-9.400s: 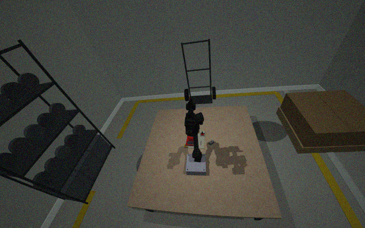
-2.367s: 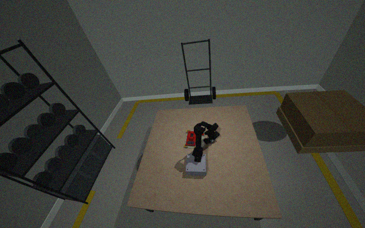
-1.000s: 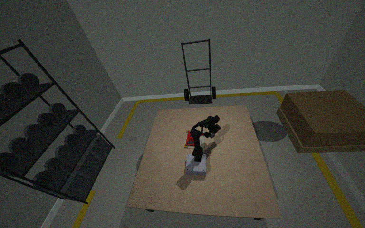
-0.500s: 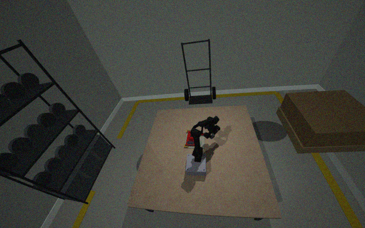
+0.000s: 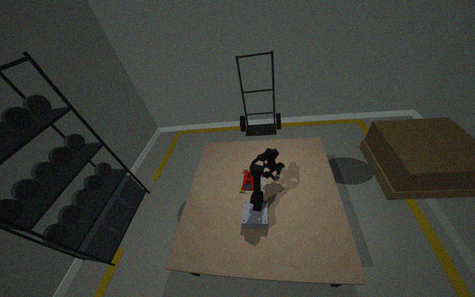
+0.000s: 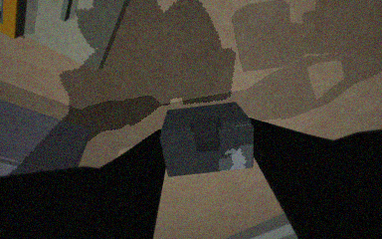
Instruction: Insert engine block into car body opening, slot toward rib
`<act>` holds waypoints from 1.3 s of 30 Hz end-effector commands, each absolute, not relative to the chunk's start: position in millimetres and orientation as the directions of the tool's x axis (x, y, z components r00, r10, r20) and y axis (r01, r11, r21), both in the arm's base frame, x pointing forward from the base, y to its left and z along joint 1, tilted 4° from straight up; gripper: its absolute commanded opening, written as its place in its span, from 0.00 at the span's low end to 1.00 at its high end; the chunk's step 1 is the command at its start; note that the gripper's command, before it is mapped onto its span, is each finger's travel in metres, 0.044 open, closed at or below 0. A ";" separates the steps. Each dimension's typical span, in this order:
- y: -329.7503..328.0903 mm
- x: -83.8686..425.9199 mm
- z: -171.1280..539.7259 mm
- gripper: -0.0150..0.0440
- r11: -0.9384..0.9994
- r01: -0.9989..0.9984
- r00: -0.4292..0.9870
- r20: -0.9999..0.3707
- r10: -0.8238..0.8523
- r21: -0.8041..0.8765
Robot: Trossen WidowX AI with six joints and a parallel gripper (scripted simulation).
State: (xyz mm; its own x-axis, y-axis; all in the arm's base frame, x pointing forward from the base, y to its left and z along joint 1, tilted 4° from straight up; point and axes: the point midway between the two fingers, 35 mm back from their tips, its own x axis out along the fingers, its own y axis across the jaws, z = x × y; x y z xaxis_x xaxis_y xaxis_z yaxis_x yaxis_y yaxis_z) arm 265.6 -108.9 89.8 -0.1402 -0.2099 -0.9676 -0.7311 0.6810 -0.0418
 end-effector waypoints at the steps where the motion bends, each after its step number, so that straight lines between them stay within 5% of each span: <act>1: -106.0 269.9 88.0 0.25 0.683 -0.729 -0.238 -0.919 -0.313 -0.044; 9: -99.9 276.6 85.7 0.25 0.673 -0.737 -0.374 -0.794 -0.480 -0.060; 39: -95.3 280.1 50.0 0.25 0.673 -0.738 -0.450 -0.699 -0.556 -0.060</act>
State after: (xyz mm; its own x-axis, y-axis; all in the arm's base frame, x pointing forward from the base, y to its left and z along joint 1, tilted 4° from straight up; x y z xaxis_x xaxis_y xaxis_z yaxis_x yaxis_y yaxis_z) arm 281.2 -94.8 57.5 -0.4420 -0.5508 -0.7080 -0.7366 0.6733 -0.0639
